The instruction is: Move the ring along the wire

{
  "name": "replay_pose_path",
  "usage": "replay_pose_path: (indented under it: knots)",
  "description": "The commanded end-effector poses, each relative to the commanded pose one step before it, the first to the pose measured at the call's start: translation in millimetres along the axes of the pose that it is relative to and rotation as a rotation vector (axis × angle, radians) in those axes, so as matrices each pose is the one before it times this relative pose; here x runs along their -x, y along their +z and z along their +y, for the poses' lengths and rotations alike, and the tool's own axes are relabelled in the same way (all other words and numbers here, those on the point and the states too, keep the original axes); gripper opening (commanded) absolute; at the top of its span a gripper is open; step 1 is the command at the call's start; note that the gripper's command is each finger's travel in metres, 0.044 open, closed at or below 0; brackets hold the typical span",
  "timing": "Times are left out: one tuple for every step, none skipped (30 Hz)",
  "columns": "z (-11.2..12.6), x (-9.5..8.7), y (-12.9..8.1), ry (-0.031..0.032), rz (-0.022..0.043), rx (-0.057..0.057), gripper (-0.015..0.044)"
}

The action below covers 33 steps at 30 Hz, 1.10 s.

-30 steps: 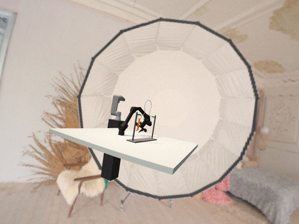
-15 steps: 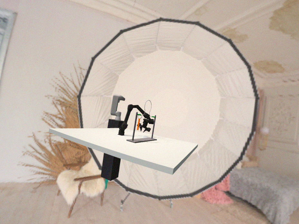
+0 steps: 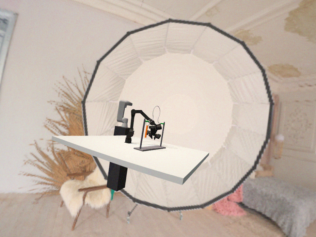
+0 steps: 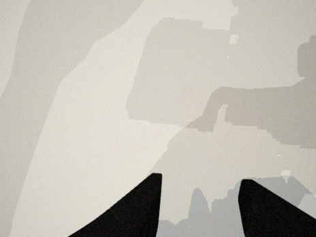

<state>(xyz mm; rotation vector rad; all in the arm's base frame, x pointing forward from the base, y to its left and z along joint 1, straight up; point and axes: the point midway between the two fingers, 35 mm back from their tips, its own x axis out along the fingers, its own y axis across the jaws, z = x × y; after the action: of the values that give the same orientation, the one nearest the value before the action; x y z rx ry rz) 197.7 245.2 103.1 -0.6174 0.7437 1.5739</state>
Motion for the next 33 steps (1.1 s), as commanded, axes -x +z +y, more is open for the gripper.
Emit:
replay_pose_path:
  knots:
    - [-7.48,12.93,-5.93,-0.06741,-0.05982,-0.0207,0.016]
    - [-2.52,3.25,-1.86,-0.01892,-0.01386,-0.0054,0.016]
    - [-2.52,3.24,-1.84,-0.01898,-0.01369,-0.0052,0.016]
    - [-3.28,1.02,-5.96,-0.00906,0.00597,-0.0273,0.016]
    - [-4.12,1.27,-7.41,-0.01127,0.00722,-0.0344,0.016]
    - [-4.51,1.37,-8.01,-0.01217,0.00754,-0.0377,0.016]
    - [-4.01,1.21,-6.81,-0.01065,0.00588,-0.0326,0.016]
    - [-3.94,1.38,-5.73,-0.01083,0.00264,-0.0279,0.016]
    - [-4.17,1.82,-4.56,-0.01221,-0.00216,-0.0229,0.016]
    - [-4.23,2.21,-3.23,-0.01319,-0.00686,-0.0169,0.016]
    - [-4.24,2.51,-2.17,-0.0139,-0.01043,-0.012,0.016]
    - [-4.93,3.09,-2.09,-0.01663,-0.0136,-0.0118,0.016]
    - [-5.51,3.5,-2.4,-0.01881,-0.0154,-0.0141,0.016]
    - [-5.49,3.54,-2.41,-0.01896,-0.01538,-0.0143,0.016]
    - [-5.47,3.58,-2.38,-0.01911,-0.01526,-0.014,0.016]
    - [-5.44,3.63,-2.36,-0.01925,-0.01513,-0.0137,0.016]
    - [-5.42,3.68,-2.33,-0.01939,-0.015,-0.0134,0.016]
    - [-5.4,3.72,-2.3,-0.01953,-0.01487,-0.0131,0.016]
    - [-5.38,3.77,-2.27,-0.01966,-0.01473,-0.0128,0.016]
    - [-5.35,3.81,-2.24,-0.01979,-0.0146,-0.0125,0.016]
    - [-5.28,3.82,-2.22,-0.01978,-0.01445,-0.0125,0.016]
    - [-5.14,3.79,-2.22,-0.01951,-0.0143,-0.0129,0.016]
    - [-5.11,3.83,-2.18,-0.0196,-0.01419,-0.0126,0.016]
    - [-5.08,3.86,-2.15,-0.01967,-0.01407,-0.0124,0.016]
    - [-5.04,3.9,-2.11,-0.01974,-0.01396,-0.0121,0.016]
    - [-5.01,3.93,-2.08,-0.01983,-0.01385,-0.0118,0.016]
    - [-4.98,3.97,-2.04,-0.01991,-0.01373,-0.0115,0.016]
    - [-5.27,4.28,-2.14,-0.02133,-0.01453,-0.012,0.016]
    - [-5.36,4.42,-2.15,-0.02195,-0.01475,-0.0119,0.016]
    - [-5.32,4.46,-2.1,-0.02203,-0.0146,-0.0116,0.016]
    - [-5.27,4.5,-2.06,-0.02212,-0.01446,-0.0112,0.016]
    - [-5.23,4.54,-2.01,-0.02219,-0.01431,-0.0108,0.016]
    - [-5.18,4.57,-1.97,-0.02226,-0.01416,-0.0105,0.016]
